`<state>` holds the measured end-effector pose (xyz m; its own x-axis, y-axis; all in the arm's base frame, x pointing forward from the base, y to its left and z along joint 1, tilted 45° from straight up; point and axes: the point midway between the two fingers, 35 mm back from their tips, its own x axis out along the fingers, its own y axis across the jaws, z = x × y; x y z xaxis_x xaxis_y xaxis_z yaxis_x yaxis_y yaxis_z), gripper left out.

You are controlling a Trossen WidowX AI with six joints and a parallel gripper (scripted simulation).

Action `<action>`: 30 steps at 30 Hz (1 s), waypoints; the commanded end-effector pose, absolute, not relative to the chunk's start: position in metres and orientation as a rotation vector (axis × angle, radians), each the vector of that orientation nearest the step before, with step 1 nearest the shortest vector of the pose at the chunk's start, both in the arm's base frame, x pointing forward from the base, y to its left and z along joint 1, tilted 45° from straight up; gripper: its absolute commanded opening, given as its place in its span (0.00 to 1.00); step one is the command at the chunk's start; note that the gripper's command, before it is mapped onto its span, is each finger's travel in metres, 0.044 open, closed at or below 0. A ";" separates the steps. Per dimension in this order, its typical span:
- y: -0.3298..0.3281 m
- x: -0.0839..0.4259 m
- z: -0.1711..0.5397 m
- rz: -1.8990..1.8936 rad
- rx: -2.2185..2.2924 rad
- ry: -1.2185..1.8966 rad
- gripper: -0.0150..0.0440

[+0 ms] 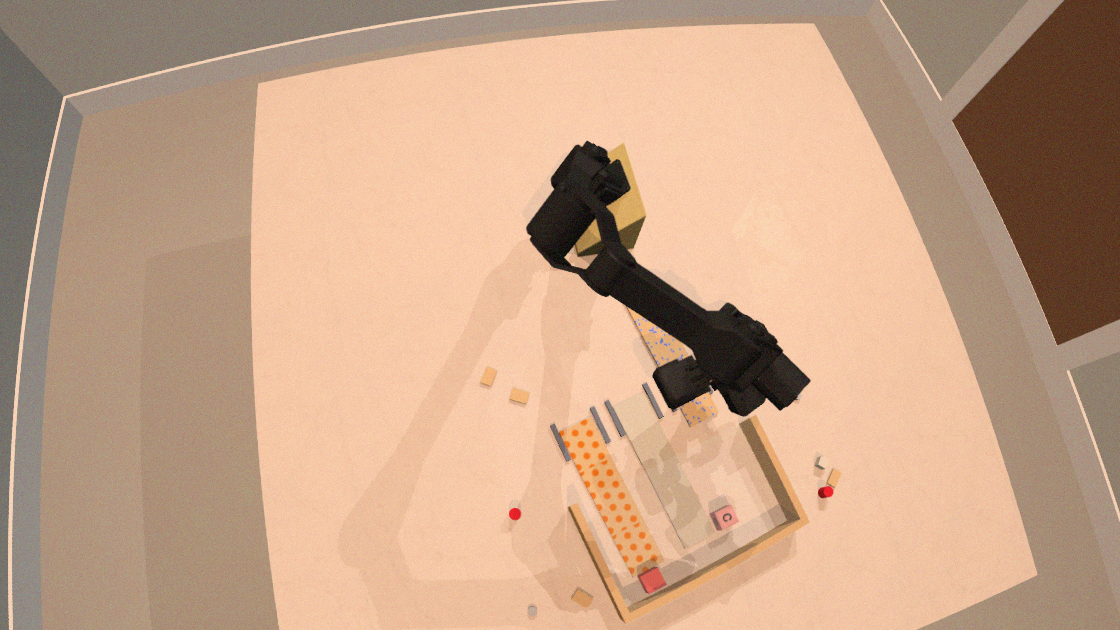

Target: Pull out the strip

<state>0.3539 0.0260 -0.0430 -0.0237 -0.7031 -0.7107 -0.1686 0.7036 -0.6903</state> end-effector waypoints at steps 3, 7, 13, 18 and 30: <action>0.029 0.340 -0.038 -0.497 -0.733 1.578 0.25; 0.028 0.332 -0.037 -0.497 -0.733 1.578 0.25; 0.027 0.310 -0.035 -0.496 -0.733 1.579 0.25; 0.026 0.301 -0.034 -0.496 -0.734 1.580 0.25; 0.052 0.302 -0.009 -0.495 -0.733 1.581 0.25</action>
<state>0.3025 0.0504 -0.0106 -0.0269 -0.7056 -0.7081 -0.1797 0.7002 -0.6909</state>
